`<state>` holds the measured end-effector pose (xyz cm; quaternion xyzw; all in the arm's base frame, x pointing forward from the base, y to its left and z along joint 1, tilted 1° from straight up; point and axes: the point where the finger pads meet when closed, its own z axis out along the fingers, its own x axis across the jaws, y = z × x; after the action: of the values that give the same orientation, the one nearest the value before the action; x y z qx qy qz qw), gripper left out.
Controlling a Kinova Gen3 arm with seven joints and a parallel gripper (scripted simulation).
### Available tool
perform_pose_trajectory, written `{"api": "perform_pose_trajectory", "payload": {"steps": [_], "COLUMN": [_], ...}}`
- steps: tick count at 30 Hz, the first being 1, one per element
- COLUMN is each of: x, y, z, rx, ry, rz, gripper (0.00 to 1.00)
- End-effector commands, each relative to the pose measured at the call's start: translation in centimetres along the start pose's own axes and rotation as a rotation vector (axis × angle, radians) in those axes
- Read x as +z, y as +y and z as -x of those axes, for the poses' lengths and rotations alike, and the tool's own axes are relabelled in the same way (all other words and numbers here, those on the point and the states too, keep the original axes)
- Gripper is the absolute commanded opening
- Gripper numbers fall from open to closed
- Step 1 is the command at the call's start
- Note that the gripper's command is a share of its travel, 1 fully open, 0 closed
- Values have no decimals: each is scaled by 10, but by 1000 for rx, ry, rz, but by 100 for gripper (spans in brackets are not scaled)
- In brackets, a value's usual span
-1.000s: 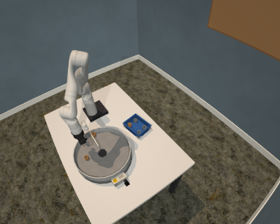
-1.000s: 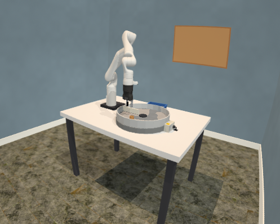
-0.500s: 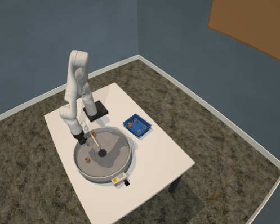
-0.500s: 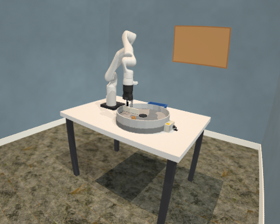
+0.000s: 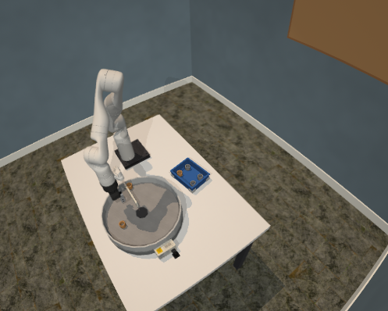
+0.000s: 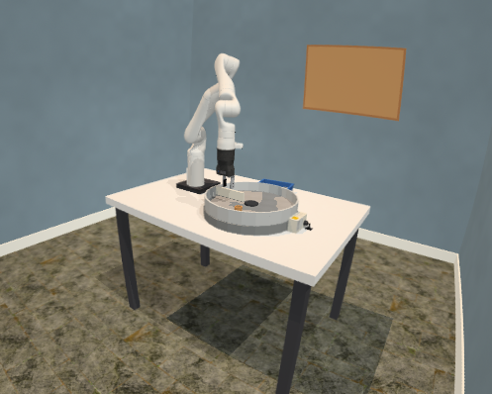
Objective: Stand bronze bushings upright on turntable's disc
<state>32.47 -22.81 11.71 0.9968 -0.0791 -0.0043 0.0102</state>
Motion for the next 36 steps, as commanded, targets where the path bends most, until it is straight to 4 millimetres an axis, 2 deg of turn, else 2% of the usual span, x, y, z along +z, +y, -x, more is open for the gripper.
{"api": "perform_pose_trajectory", "payload": {"steps": [1, 7, 14, 16, 31, 33, 36], "x": [-1, -1, -1, -1, -1, -1, -1], "y": [-5, -24, -55, -55, -150, -150, -171], "z": [-1, 1, 4, 4, 14, 14, 16], "rx": [-6, -16, -32, -32, -80, -80, -91], "ry": [3, 3, 3, 3, 3, 3, 3], "rz": [0, 0, 0, 0, 0, 0, 0], "gripper": [76, 76, 76, 76, 76, 76, 76]}}
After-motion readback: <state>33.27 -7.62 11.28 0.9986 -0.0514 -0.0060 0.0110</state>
